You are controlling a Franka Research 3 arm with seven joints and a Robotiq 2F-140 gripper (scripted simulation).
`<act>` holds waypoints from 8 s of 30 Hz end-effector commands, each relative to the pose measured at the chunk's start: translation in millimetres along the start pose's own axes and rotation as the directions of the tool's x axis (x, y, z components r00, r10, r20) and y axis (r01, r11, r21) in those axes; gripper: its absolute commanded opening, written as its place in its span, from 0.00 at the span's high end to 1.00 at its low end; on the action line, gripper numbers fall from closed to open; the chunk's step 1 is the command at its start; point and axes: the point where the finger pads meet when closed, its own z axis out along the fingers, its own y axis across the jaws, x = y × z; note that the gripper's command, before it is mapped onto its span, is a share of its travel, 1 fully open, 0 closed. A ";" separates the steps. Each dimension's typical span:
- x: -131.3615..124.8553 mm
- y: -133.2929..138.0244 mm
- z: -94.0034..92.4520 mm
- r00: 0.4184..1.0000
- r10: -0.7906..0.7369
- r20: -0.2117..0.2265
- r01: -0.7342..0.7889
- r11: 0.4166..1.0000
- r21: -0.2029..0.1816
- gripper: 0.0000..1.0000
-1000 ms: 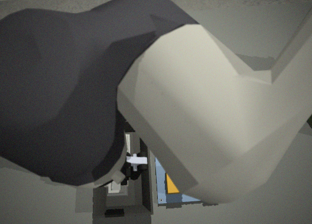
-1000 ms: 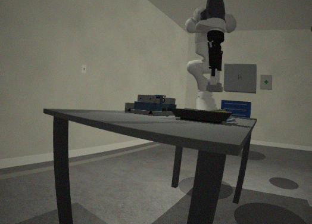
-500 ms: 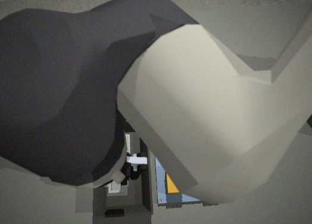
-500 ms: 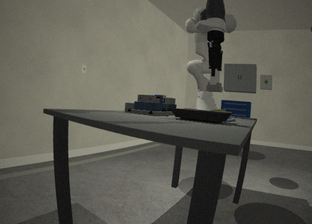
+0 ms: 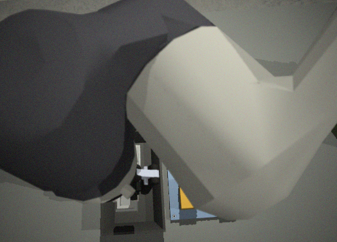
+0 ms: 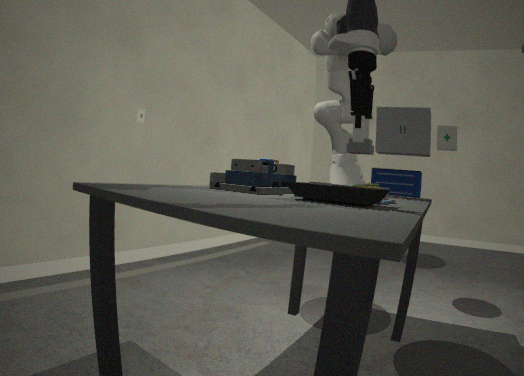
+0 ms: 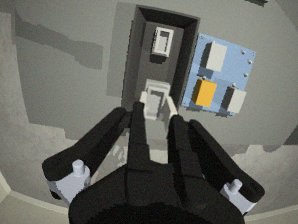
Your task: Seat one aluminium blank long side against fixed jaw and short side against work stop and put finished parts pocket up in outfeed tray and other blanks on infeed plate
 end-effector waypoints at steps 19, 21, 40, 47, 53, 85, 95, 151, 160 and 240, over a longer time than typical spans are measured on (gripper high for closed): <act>-1.1 0.4 5.4 1.000 0.003 0.001 -0.003 1.000 -0.001 1.00; -1.1 0.4 7.4 1.000 0.003 0.001 -0.003 1.000 -0.001 1.00; -1.3 0.5 34.1 1.000 0.003 0.001 -0.003 1.000 -0.001 1.00; -1.4 0.5 46.6 1.000 0.003 0.001 -0.003 1.000 -0.001 1.00; -1.4 0.6 59.1 1.000 0.003 0.001 -0.003 1.000 -0.001 1.00; -1.7 0.7 96.4 1.000 0.003 0.001 -0.003 1.000 -0.001 1.00; -1.7 0.7 98.7 1.000 0.003 0.001 -0.003 1.000 -0.001 1.00; -1.7 0.7 99.0 1.000 0.003 0.001 -0.003 1.000 -0.001 1.00; -1.7 0.6 99.0 1.000 0.003 0.001 -0.003 1.000 -0.001 1.00; -1.6 -1.1 99.5 1.000 0.000 0.001 0.000 1.000 -0.001 1.00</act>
